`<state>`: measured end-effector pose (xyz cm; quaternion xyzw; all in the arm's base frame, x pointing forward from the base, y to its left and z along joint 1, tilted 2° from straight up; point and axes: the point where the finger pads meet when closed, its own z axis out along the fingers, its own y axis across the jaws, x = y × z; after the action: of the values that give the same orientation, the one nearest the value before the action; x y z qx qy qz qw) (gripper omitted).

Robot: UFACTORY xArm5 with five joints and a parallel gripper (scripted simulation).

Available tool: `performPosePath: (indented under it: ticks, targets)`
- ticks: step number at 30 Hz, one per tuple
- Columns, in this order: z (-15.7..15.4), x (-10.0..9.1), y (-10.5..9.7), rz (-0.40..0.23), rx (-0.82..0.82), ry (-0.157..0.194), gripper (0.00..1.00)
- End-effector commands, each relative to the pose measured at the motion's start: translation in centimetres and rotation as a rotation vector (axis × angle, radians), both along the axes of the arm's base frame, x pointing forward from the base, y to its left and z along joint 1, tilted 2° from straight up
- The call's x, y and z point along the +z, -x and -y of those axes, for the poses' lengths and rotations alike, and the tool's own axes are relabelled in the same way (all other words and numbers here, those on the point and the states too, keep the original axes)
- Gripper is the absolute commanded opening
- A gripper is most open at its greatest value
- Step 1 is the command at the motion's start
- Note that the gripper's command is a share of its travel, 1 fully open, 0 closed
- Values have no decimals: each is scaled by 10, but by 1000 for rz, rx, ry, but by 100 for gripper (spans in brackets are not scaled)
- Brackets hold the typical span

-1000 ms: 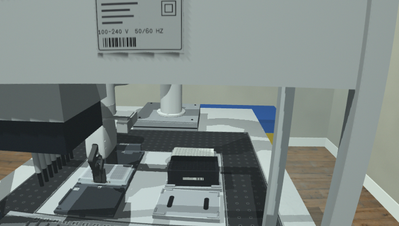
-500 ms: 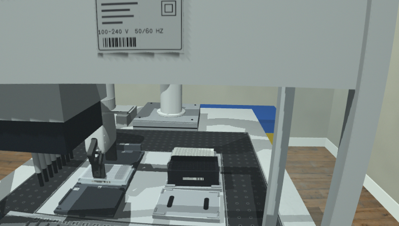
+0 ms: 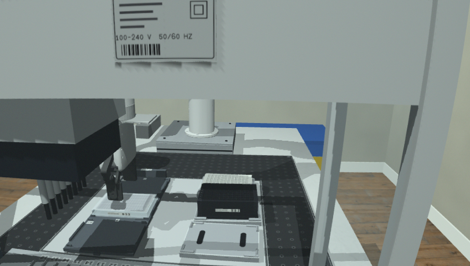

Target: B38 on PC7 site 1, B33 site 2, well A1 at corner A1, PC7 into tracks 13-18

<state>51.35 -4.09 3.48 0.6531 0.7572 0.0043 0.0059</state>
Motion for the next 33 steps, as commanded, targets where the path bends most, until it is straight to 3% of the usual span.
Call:
performPosePath:
  ticks: [1,33]
  targets:
    - [0,7,-1,5,0,-22,100]
    - [1,54,0,6,0,-22,100]
